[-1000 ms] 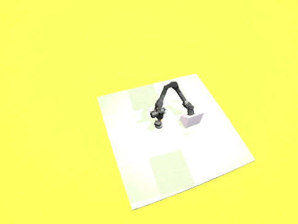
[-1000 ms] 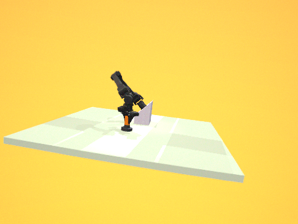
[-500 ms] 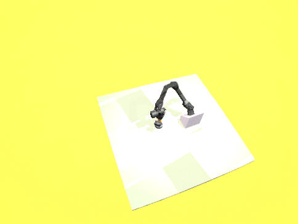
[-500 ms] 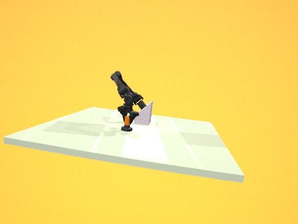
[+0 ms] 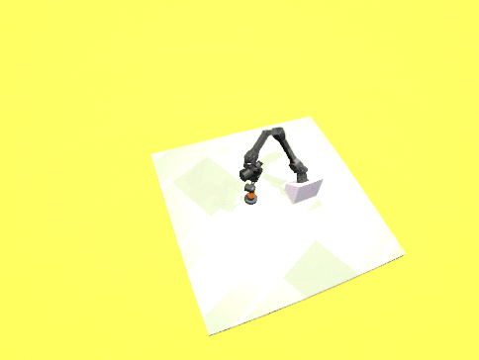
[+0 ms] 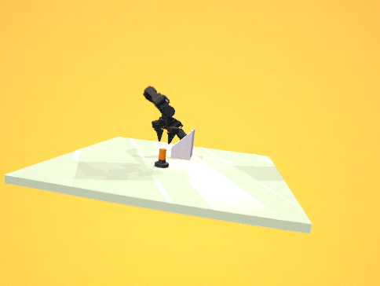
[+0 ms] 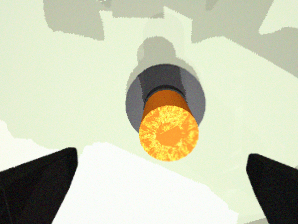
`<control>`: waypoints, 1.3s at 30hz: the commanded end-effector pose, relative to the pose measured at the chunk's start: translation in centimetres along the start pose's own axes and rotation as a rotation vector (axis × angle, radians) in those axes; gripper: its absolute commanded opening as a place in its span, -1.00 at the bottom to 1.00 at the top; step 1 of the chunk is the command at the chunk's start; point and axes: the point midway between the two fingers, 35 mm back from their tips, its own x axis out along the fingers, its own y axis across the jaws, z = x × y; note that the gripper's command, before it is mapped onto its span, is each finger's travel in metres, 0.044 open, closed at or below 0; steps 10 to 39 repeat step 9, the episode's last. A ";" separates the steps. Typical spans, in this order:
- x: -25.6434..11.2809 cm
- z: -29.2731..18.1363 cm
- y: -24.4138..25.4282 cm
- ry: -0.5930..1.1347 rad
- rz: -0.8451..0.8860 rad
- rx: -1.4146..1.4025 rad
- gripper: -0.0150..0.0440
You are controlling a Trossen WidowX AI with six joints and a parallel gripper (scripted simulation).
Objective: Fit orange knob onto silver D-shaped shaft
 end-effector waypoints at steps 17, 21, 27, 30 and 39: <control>-1.0 0.0 0.0 0.009 -0.007 0.011 1.00; -1.0 0.0 0.0 0.009 -0.007 0.011 1.00; -1.0 0.0 0.0 0.009 -0.007 0.011 1.00; -1.0 0.0 0.0 0.009 -0.007 0.011 1.00; -1.0 0.0 0.0 0.009 -0.007 0.011 1.00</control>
